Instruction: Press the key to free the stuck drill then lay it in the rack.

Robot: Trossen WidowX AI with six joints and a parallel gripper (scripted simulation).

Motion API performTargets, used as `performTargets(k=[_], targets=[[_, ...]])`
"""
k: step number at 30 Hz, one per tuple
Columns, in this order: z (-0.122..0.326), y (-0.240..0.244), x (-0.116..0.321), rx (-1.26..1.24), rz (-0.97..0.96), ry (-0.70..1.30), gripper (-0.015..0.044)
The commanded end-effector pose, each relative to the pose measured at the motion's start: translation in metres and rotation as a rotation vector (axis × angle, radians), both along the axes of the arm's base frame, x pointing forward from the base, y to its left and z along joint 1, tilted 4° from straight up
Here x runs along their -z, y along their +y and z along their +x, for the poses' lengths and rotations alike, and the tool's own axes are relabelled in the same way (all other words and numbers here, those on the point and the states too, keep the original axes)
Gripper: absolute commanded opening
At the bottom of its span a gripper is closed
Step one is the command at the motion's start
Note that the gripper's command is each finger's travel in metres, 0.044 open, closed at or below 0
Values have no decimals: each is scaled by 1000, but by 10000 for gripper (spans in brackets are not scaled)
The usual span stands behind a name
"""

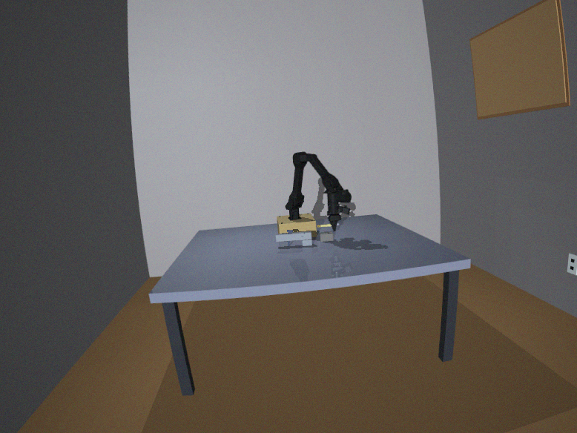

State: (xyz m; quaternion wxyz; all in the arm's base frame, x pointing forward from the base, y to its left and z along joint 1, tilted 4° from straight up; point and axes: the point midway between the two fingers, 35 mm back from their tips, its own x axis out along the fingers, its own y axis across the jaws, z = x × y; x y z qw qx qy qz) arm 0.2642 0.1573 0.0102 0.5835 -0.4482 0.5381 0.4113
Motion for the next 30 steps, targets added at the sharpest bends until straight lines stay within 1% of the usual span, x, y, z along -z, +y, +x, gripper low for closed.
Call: performTargets(k=[1, 7, 19, 30], targets=[[-6, 4, -3, 3, 2, -11, 0], [-11, 8, -4, 3, 3, -10, 0], [-8, 8, 20, 3, 2, -10, 0], [-8, 8, 28, 3, 2, -10, 0]])
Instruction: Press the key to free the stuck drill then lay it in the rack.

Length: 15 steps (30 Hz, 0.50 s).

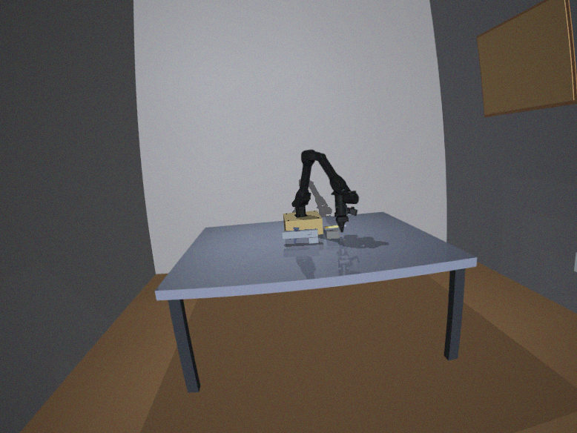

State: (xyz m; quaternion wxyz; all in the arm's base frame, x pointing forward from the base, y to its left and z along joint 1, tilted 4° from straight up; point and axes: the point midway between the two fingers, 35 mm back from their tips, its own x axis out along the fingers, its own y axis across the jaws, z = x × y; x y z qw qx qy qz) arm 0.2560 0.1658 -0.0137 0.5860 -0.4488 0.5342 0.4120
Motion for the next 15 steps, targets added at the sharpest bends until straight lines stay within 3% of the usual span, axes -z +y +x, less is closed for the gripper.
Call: performTargets(k=[1, 15], targets=[[1, 0, 6, 6, -3, -3, 0], [3, 0, 22, 6, -3, -3, 0]])
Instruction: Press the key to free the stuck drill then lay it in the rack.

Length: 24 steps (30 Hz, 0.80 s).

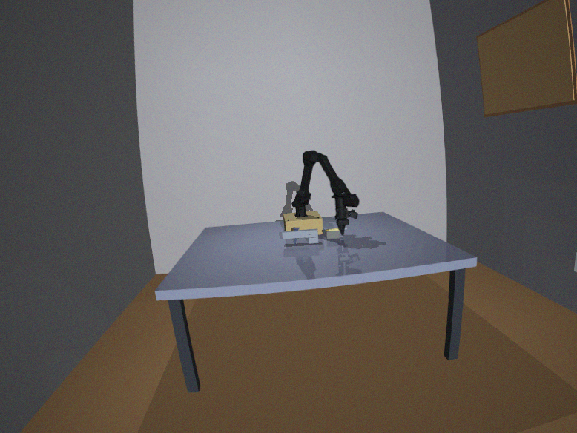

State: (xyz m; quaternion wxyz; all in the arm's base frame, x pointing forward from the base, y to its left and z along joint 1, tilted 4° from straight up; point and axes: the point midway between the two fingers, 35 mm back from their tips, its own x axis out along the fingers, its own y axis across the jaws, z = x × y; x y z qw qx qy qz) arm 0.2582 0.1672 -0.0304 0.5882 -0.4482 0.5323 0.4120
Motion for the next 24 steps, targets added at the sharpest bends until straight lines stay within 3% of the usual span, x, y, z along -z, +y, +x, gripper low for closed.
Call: performTargets(k=[1, 14, 24], targets=[[1, -2, 6, 6, -8, 1, 0], [1, -4, 12, 6, -8, 1, 0], [0, 0, 5, 3, 2, -2, 263]])
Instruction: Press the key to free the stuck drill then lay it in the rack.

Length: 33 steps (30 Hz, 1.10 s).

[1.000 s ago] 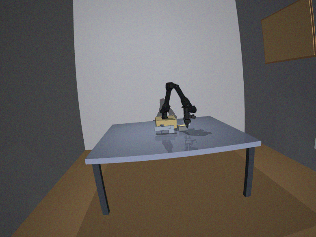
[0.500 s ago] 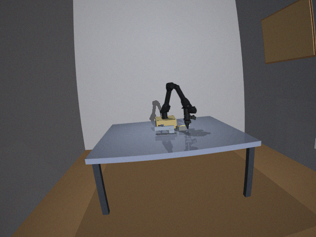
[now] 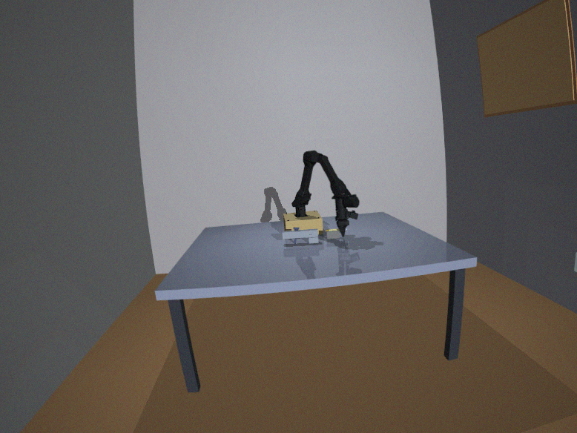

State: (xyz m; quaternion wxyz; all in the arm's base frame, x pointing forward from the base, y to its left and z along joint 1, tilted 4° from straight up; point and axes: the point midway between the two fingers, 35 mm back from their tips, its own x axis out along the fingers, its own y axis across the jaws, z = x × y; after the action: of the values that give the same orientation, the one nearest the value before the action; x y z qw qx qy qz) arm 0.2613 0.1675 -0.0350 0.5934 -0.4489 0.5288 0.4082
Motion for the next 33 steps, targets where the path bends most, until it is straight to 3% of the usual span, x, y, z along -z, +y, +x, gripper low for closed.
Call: performTargets(k=[1, 7, 33], targets=[[-3, 0, 0, -2, -1, 11, 289], [-3, 0, 0, -2, -1, 11, 440], [-9, -1, -80, 1, -9, 14, 440]])
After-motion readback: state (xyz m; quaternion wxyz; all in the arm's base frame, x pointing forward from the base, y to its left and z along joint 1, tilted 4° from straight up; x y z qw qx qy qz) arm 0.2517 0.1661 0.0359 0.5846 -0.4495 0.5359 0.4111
